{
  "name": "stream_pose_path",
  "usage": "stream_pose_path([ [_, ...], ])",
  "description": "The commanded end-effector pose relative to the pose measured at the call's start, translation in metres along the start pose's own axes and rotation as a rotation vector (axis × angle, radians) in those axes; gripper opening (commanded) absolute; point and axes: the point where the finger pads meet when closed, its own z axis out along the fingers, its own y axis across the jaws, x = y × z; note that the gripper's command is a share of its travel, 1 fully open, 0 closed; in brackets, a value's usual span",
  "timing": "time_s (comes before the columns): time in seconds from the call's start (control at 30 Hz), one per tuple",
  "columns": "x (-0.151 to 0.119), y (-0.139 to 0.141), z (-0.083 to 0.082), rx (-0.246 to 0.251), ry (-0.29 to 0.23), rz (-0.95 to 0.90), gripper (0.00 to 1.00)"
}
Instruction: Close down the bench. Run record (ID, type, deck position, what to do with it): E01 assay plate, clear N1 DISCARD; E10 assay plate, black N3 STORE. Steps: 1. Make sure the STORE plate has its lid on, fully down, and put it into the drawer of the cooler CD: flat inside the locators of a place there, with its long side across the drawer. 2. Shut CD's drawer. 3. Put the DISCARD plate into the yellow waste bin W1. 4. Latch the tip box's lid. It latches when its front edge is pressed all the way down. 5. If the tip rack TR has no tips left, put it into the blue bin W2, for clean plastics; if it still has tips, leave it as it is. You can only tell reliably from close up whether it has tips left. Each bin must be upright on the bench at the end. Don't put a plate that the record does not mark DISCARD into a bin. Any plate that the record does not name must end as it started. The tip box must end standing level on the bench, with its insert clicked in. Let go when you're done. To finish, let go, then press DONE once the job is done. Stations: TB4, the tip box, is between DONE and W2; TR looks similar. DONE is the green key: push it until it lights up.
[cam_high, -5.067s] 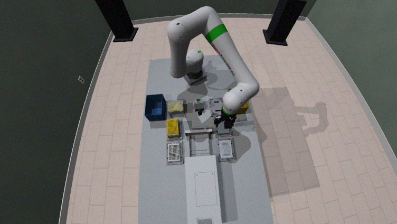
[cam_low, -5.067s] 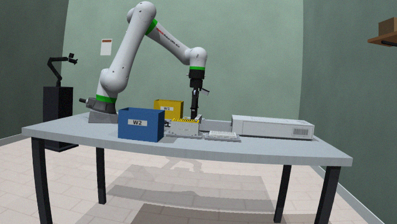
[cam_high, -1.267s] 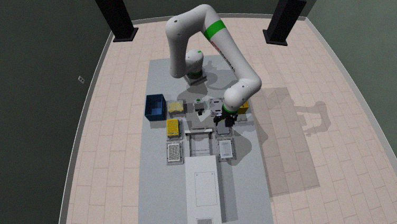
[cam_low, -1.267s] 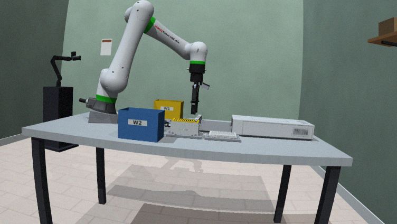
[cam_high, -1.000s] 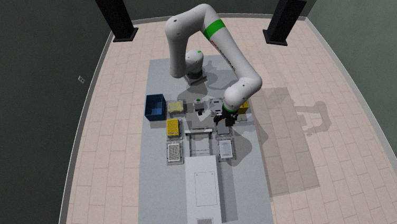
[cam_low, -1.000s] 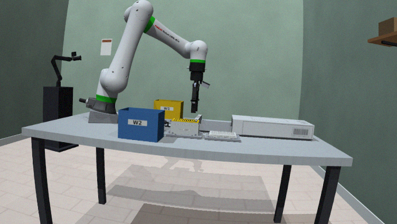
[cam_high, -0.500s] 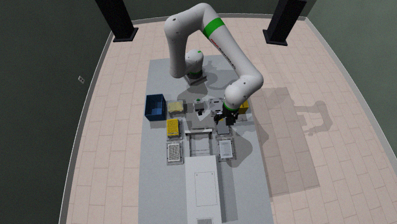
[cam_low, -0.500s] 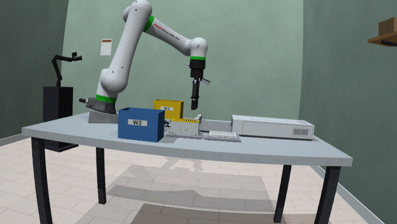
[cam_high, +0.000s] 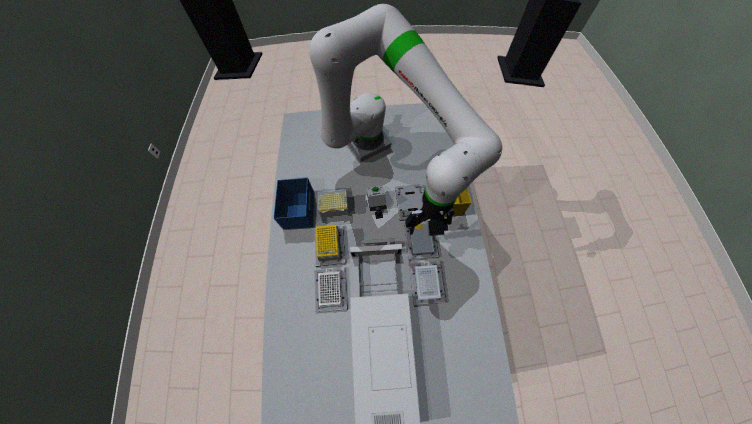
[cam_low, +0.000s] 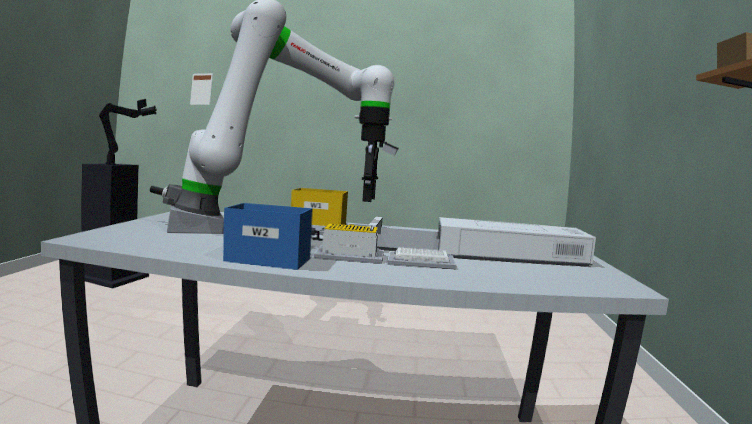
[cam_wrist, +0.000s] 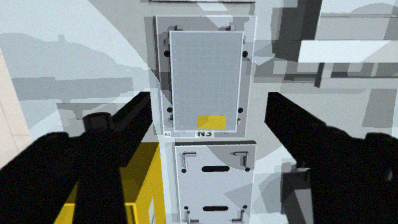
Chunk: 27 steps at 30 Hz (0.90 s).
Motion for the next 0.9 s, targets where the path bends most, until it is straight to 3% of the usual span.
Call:
stream_pose_path([
  [0.0,0.001,0.000,-0.003,0.000,0.001,0.000,0.70],
  [0.87,0.000,0.000,-0.033,0.000,0.001,0.000,0.70],
])
